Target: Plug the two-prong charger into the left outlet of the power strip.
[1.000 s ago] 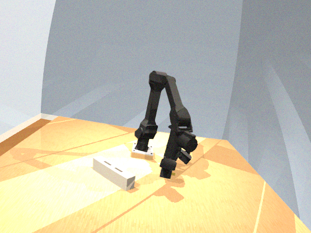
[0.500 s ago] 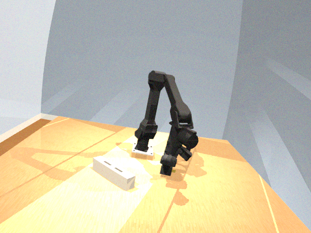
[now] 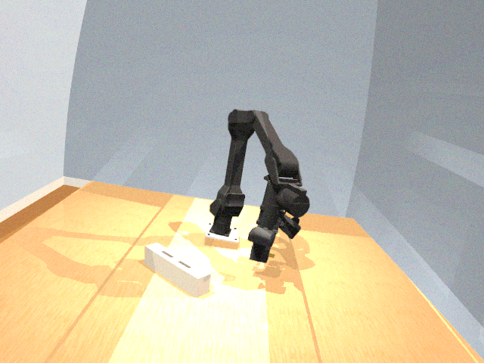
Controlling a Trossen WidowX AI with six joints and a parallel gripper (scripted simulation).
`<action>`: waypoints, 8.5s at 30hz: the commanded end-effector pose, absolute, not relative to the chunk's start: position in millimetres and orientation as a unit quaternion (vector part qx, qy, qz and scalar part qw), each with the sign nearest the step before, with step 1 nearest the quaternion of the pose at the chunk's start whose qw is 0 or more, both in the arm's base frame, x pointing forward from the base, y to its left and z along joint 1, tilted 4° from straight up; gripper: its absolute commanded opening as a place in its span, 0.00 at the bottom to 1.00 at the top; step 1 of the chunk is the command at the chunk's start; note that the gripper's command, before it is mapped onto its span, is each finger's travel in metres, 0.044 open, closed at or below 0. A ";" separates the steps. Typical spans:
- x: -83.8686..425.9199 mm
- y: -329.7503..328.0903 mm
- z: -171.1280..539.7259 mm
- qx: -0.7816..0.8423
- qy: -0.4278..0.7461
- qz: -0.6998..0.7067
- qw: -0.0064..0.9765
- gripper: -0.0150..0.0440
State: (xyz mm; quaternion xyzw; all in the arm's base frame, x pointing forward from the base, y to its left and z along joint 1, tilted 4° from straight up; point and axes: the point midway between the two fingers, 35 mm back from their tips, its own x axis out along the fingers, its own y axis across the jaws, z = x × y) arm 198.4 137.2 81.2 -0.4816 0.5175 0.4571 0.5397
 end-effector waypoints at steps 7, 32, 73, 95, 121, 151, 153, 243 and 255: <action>203.6 126.5 76.6 -0.422 0.562 0.409 0.582 0.25; 215.1 97.6 62.7 -0.248 0.653 0.259 0.667 0.25; 223.7 48.5 40.8 0.066 0.710 -0.021 0.701 0.25; 227.9 26.7 32.8 0.191 0.698 -0.135 0.677 0.25; 261.0 3.2 32.7 0.211 0.693 -0.154 0.672 0.25; 270.7 -2.2 32.7 0.214 0.692 -0.157 0.671 0.25; 271.2 -2.5 32.8 0.214 0.692 -0.157 0.671 0.25; 290.0 -13.5 33.5 0.214 0.691 -0.157 0.672 0.25; 294.2 -15.9 33.4 0.214 0.691 -0.157 0.672 0.25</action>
